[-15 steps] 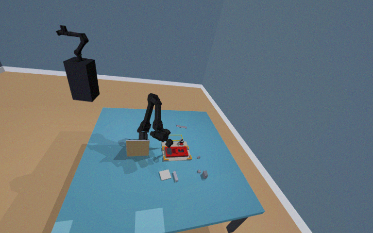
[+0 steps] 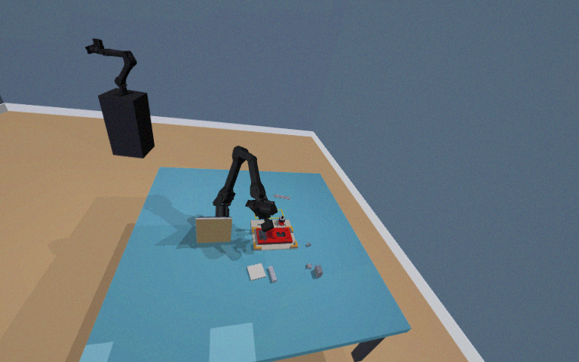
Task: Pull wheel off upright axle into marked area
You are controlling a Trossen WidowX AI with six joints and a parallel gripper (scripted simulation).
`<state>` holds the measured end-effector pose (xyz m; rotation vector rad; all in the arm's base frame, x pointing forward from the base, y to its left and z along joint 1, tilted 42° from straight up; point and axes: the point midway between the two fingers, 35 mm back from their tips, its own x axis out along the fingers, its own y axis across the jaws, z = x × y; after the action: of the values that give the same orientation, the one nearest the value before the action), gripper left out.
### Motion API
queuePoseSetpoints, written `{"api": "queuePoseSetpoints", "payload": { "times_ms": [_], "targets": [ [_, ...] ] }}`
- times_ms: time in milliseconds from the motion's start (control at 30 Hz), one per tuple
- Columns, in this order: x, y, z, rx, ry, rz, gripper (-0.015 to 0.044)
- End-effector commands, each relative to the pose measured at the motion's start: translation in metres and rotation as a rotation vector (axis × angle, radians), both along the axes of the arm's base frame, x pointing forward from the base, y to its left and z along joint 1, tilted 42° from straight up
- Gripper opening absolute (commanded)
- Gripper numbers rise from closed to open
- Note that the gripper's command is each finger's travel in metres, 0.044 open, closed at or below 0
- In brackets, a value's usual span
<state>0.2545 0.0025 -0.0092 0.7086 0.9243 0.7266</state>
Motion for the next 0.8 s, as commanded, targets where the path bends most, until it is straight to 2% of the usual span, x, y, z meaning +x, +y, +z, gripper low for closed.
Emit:
{"api": "queuePoseSetpoints", "payload": {
  "times_ms": [0, 400, 767],
  "targets": [
    [0.015, 0.004, -0.001, 0.040, 0.206, -0.028, 0.0300],
    [0.064, 0.024, 0.017, 0.082, 0.833, -0.219, 0.0300],
    [0.095, 0.054, 0.049, 0.043, 1.339, -0.523, 0.0300]
  ]
}}
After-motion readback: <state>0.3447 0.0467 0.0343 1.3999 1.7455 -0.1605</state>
